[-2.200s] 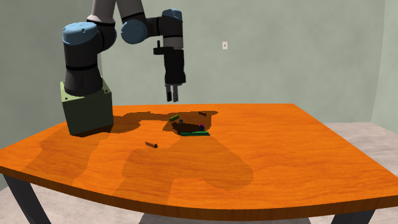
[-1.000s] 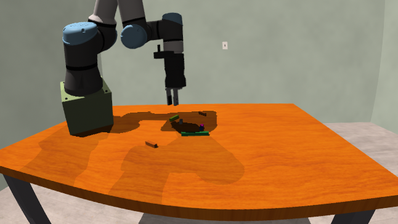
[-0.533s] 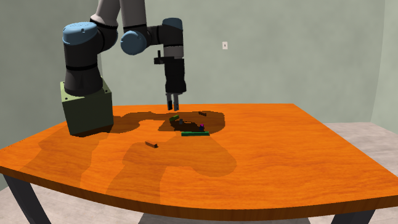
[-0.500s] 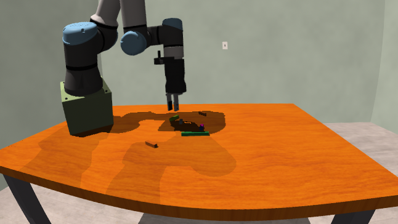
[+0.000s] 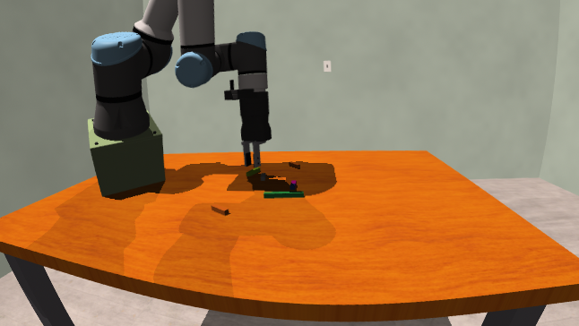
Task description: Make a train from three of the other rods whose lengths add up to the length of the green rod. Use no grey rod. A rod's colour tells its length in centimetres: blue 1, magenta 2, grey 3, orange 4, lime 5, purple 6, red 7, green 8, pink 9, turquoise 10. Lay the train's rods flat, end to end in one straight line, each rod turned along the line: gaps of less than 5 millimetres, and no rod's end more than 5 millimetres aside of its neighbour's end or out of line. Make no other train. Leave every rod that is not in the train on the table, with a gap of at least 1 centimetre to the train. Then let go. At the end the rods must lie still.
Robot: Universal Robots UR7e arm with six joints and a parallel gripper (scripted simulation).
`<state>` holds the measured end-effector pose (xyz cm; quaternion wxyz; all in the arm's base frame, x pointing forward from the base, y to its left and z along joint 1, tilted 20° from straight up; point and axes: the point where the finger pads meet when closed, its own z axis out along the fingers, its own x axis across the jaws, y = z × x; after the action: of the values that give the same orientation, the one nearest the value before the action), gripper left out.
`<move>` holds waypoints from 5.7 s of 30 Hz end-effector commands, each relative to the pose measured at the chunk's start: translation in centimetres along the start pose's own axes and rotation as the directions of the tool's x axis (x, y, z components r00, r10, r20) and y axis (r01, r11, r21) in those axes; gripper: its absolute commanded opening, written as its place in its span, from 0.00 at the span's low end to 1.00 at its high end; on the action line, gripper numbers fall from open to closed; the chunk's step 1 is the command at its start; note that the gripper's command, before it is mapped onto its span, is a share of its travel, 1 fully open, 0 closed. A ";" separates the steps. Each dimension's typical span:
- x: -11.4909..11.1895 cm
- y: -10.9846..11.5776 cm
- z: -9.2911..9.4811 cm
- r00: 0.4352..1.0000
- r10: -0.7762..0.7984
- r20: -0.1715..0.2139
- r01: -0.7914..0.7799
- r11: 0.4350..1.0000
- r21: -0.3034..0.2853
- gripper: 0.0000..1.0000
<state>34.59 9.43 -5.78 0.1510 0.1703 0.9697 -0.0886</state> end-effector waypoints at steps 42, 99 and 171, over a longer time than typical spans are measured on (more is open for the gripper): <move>0.0 0.0 0.2 1.000 0.000 0.001 0.000 1.000 -0.001 0.54; 0.0 0.0 1.9 1.000 0.000 0.001 0.000 1.000 -0.001 0.54; 0.0 0.0 -1.3 1.000 0.000 0.001 0.000 1.000 -0.001 0.24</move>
<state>34.50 9.53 -5.39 0.1511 0.1703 0.9697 -0.0886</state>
